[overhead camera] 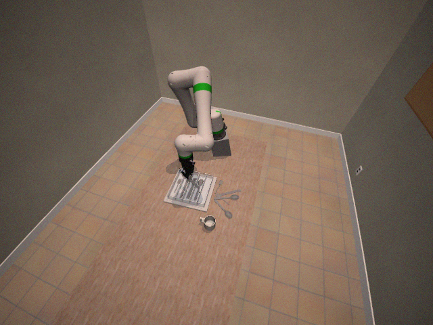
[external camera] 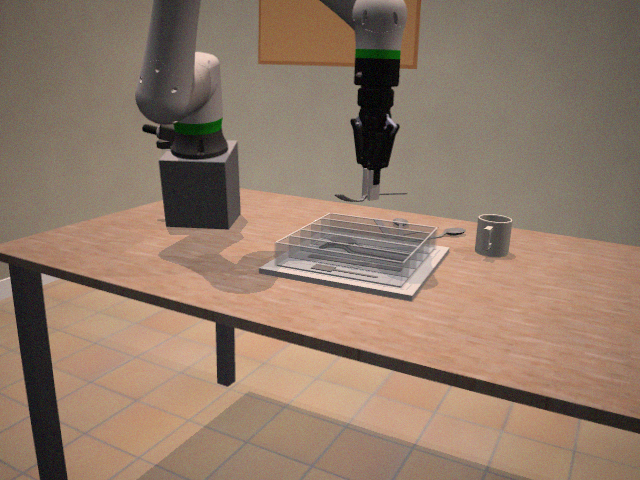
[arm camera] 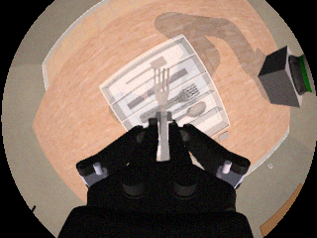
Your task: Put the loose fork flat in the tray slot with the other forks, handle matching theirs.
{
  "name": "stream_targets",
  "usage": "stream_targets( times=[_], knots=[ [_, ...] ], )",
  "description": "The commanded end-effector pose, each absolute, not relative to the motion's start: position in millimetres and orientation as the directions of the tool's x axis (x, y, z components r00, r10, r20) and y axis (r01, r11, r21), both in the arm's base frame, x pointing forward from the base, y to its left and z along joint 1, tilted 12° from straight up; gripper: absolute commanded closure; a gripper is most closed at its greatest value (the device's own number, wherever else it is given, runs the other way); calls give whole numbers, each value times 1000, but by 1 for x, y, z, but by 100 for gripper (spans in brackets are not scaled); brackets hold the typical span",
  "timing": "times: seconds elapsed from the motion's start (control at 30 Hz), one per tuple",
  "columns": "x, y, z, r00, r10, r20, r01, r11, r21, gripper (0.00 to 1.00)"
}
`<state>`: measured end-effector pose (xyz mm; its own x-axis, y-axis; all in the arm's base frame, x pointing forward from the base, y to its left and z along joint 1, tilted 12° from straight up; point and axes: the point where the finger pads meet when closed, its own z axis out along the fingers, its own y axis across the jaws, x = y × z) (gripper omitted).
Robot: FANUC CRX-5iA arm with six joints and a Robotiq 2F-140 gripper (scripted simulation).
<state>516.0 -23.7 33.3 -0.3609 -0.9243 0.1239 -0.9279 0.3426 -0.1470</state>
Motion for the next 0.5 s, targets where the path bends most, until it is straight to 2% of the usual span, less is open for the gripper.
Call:
stream_targets(
  times=[0.0,0.47],
  knots=[
    [516,-24,34,-603,-793,83,-792,583,-183,98],
    [517,-24,34,-947,-319,-45,-306,935,-180,98]
  ],
)
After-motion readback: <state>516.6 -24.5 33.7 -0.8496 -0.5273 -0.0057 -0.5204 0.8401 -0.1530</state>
